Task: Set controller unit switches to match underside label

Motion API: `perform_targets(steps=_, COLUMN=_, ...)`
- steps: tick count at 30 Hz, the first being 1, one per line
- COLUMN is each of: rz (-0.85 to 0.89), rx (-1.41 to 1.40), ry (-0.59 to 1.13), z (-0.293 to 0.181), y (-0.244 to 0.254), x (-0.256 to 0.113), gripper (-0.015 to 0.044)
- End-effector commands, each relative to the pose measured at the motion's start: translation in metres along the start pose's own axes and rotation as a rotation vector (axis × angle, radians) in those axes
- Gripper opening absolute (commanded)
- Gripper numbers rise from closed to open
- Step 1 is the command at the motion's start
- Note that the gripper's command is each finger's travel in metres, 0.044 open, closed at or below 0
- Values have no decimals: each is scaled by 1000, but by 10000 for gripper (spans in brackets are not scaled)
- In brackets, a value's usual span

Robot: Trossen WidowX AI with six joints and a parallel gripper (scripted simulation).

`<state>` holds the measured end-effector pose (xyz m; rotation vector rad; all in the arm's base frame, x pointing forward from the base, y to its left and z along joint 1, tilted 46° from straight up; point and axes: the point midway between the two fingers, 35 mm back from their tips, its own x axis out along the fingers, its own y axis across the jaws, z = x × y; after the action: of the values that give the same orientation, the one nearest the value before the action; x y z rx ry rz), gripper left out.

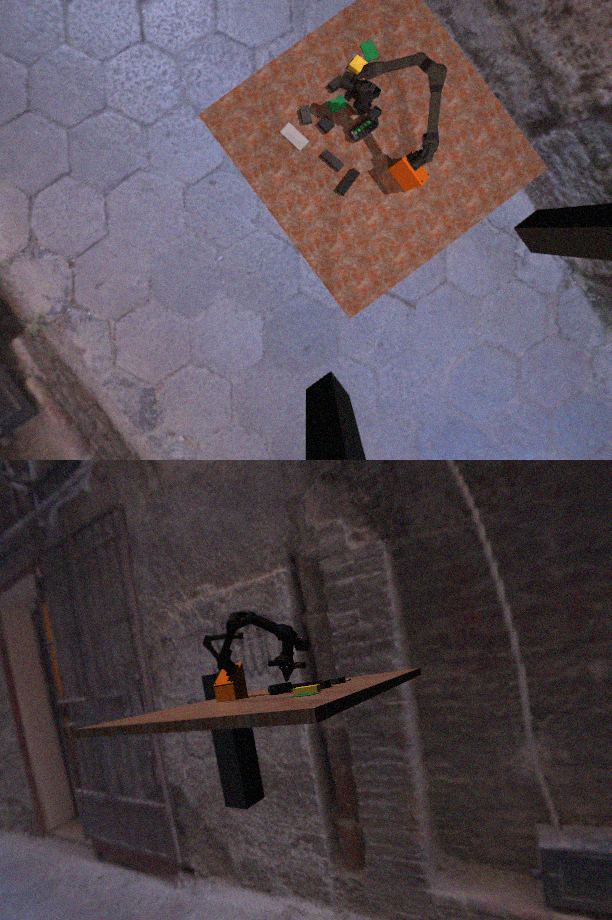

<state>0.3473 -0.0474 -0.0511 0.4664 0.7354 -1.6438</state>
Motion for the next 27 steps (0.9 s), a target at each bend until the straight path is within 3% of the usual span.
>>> perform_targets(steps=1, rz=97, rx=16, ry=-16, z=-27, y=-15, x=-1, gripper=0)
perform_targets(steps=18, rz=490, rx=104, ry=14, z=-82, y=-111, x=20, gripper=0)
perform_targets(steps=27, rz=505, rx=107, ry=17, z=-82, y=-116, x=21, gripper=0)
